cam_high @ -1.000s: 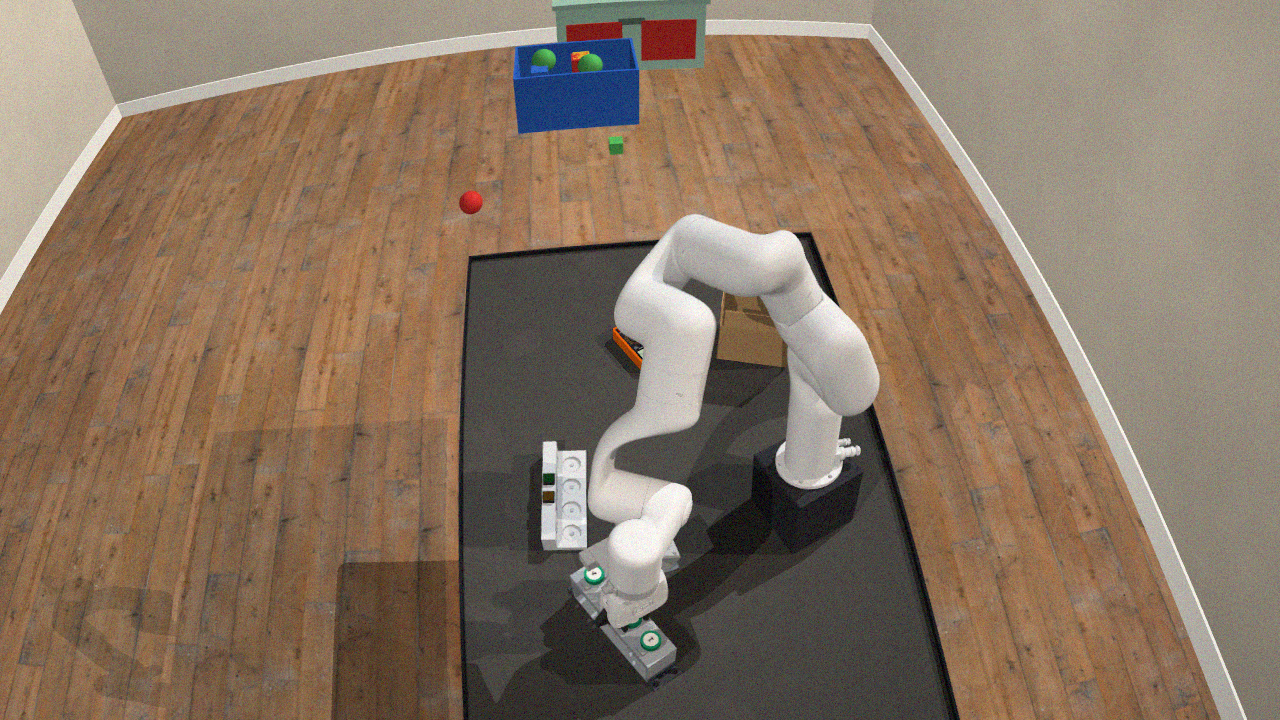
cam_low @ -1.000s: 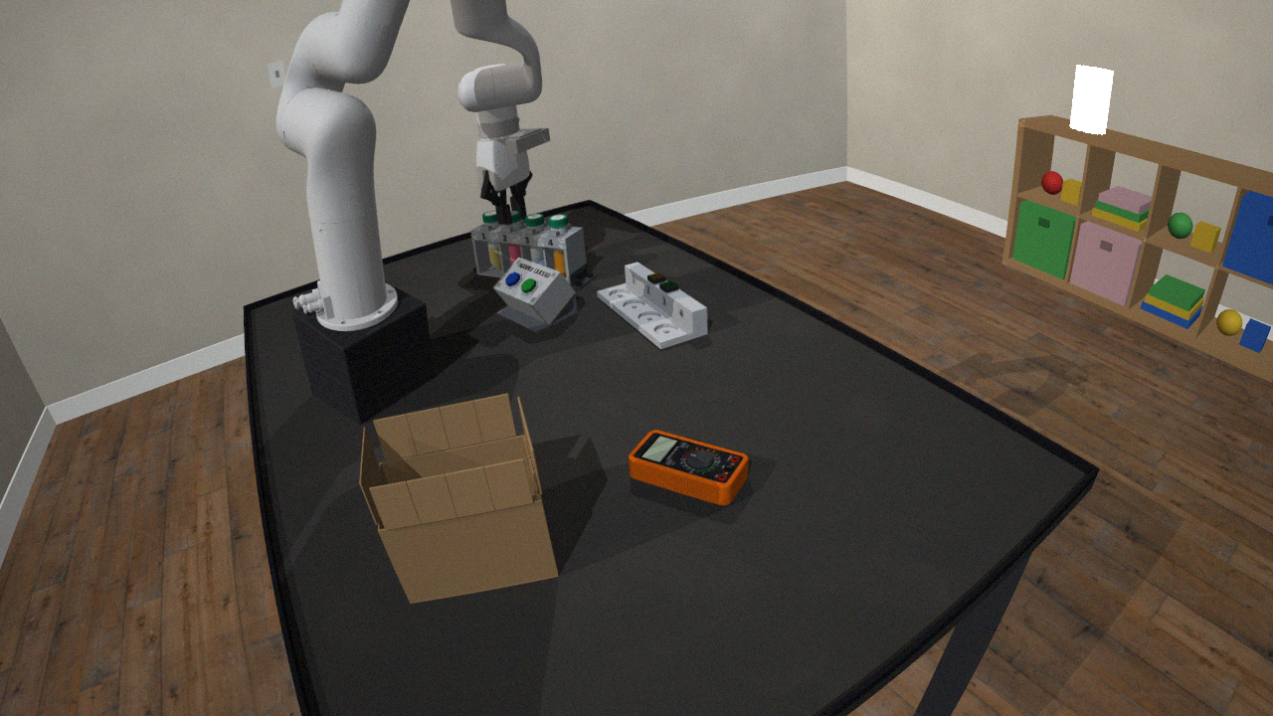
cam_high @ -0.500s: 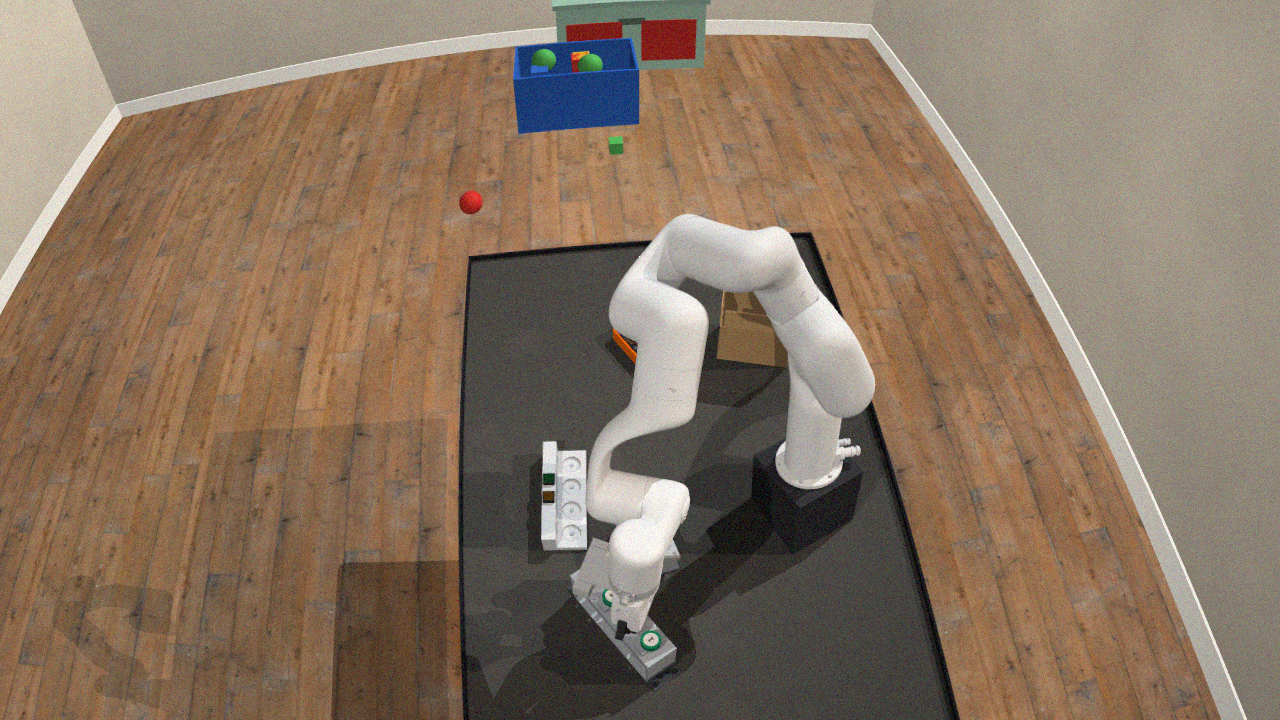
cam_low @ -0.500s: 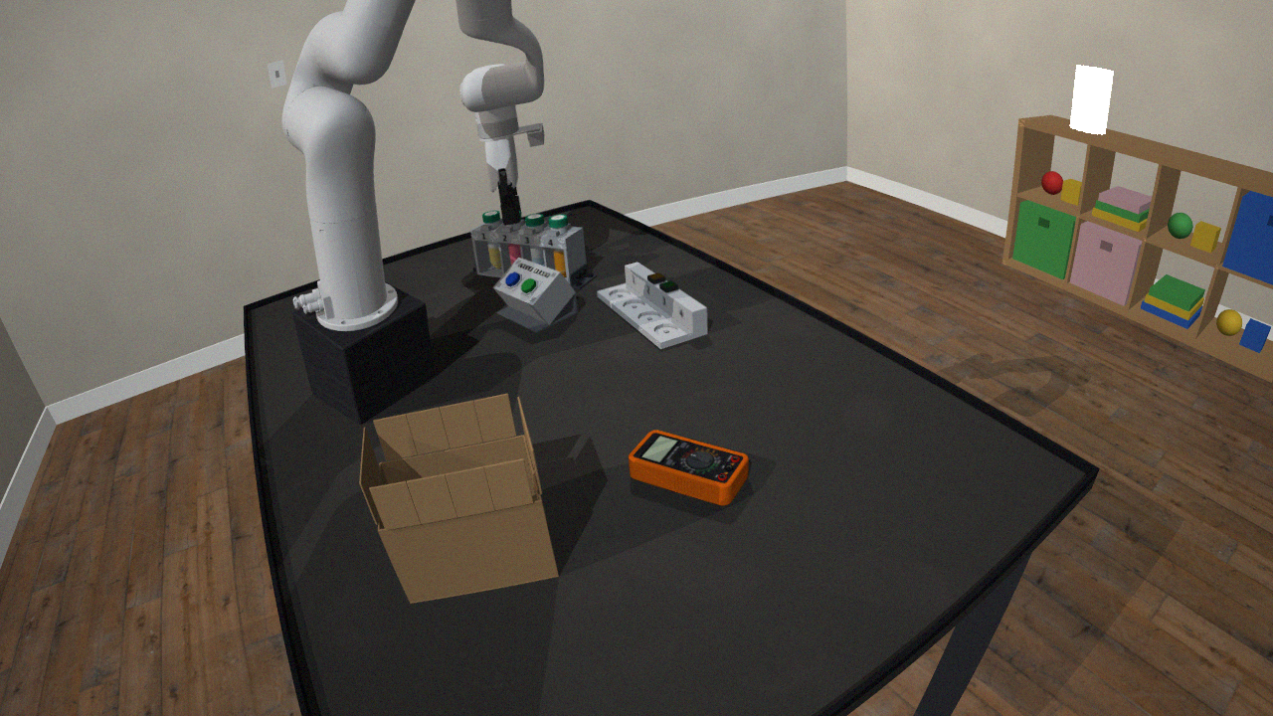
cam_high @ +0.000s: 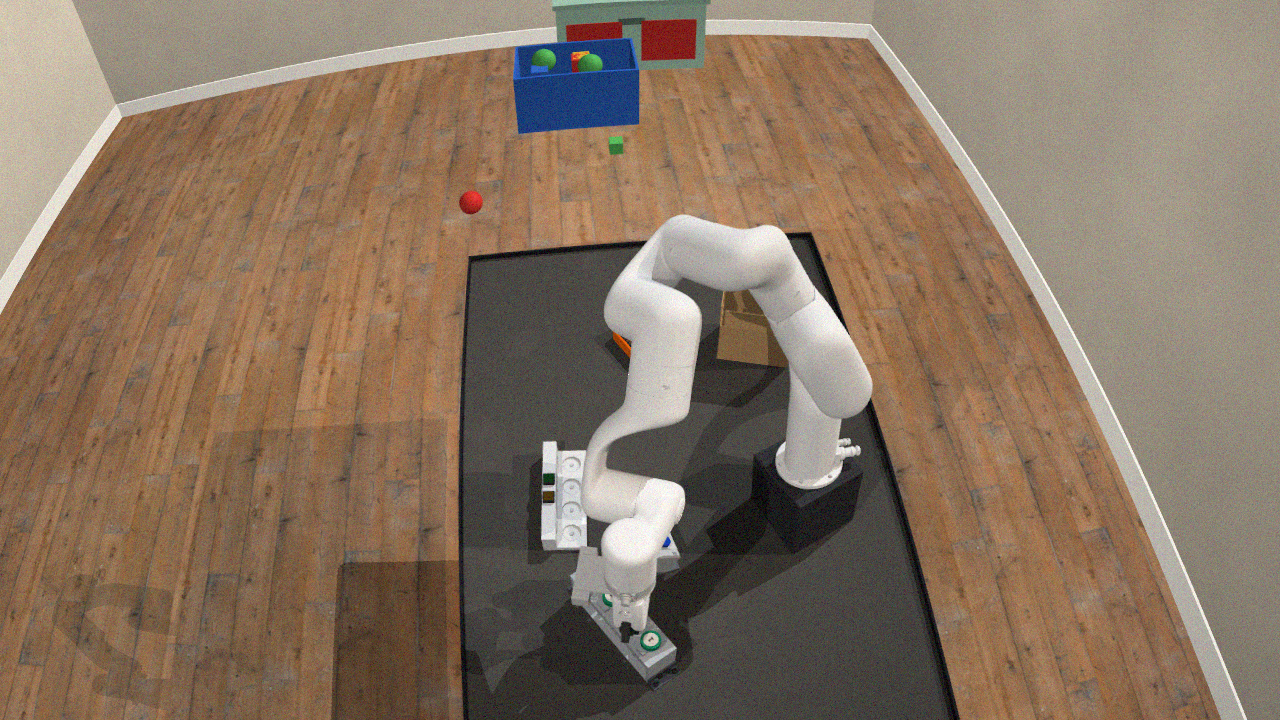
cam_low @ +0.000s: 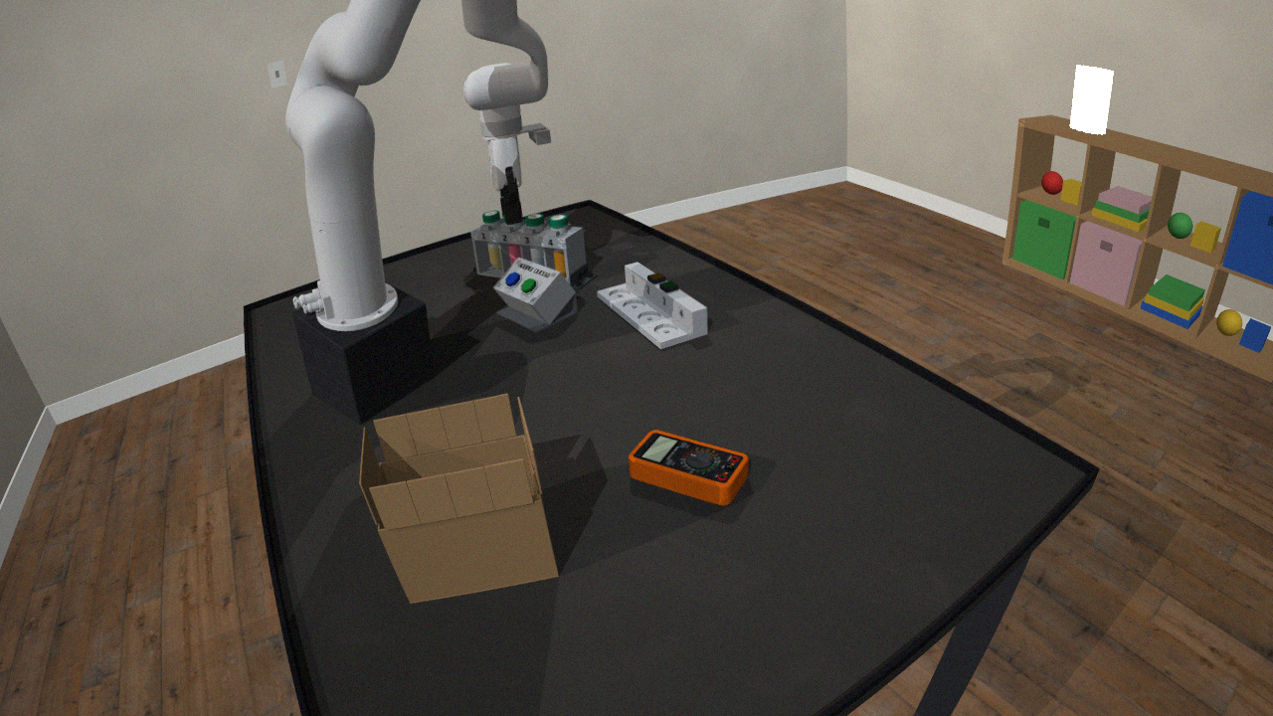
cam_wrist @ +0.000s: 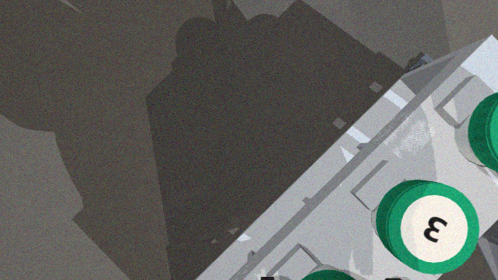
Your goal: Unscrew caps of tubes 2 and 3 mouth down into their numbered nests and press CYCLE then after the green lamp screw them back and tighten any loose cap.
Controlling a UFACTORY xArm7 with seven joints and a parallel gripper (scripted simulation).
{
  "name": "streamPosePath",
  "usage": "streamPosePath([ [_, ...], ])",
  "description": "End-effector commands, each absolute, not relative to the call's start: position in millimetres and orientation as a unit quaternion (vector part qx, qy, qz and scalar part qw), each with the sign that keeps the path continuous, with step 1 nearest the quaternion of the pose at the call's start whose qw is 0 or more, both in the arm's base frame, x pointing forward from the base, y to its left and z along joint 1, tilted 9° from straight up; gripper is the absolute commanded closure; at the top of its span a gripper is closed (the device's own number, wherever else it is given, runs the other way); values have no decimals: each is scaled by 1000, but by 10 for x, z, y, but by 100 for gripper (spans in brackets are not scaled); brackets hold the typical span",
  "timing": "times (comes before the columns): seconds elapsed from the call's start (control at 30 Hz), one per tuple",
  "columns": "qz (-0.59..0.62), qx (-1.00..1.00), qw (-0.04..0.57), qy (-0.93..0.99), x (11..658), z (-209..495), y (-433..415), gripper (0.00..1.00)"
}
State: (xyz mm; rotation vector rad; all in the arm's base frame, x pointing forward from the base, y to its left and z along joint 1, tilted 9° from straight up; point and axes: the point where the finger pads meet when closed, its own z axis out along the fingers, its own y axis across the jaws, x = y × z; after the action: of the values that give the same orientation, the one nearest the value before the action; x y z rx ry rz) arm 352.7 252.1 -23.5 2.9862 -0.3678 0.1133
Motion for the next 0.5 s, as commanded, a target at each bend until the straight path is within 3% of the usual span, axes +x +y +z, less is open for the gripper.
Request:
streamPosePath([
  [0.0, 38, 990, 64, -121, 3534, -222, 2533, 54],
  [0.13, 38, 990, 64, -121, 3534, -222, 2533, 54],
  [0.47, 54, 914, 50, -398, 3535, -221, 2533, 54],
])
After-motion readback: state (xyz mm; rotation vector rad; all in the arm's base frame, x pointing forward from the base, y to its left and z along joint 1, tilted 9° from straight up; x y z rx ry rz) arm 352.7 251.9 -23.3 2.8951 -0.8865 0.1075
